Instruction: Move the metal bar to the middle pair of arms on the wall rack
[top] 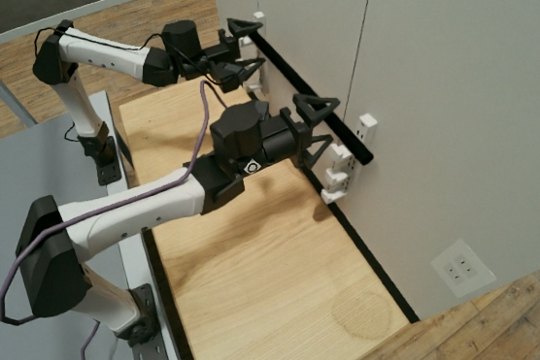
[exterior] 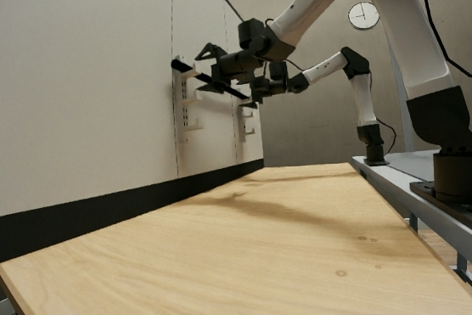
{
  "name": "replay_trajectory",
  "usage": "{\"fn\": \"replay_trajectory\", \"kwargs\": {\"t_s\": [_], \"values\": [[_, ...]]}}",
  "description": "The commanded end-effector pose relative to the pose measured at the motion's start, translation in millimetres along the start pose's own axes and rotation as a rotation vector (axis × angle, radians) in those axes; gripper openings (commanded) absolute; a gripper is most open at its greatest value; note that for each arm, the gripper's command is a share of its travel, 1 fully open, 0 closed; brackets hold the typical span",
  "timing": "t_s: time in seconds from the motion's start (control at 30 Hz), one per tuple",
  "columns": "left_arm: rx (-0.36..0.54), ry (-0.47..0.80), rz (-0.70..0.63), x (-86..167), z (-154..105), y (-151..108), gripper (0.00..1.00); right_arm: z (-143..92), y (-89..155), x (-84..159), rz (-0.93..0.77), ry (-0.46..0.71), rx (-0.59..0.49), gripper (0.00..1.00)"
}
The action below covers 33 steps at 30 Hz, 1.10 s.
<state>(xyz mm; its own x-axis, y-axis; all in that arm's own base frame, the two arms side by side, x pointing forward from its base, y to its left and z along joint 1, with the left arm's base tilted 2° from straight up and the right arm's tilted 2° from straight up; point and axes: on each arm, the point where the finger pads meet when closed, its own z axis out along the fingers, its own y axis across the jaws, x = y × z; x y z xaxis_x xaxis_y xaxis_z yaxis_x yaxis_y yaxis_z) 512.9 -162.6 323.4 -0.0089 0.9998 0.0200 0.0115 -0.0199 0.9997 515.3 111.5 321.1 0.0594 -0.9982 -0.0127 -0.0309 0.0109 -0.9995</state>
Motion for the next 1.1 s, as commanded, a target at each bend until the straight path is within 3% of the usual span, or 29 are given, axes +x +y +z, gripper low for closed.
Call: {"fn": "replay_trajectory", "kwargs": {"t_s": [0.0, 1.07], "values": [[-0.027, 0.005, -0.007, 3.6, 6.3, 12.9, 1.0, 8.3, -4.1, 4.4, -0.003, 0.006, 0.0, 1.0], [-0.02, 0.007, -0.001, 4.4, 7.8, 10.7, 1.0, 10.0, -3.6, 4.8, -0.004, 0.008, -0.001, 1.0]]}}
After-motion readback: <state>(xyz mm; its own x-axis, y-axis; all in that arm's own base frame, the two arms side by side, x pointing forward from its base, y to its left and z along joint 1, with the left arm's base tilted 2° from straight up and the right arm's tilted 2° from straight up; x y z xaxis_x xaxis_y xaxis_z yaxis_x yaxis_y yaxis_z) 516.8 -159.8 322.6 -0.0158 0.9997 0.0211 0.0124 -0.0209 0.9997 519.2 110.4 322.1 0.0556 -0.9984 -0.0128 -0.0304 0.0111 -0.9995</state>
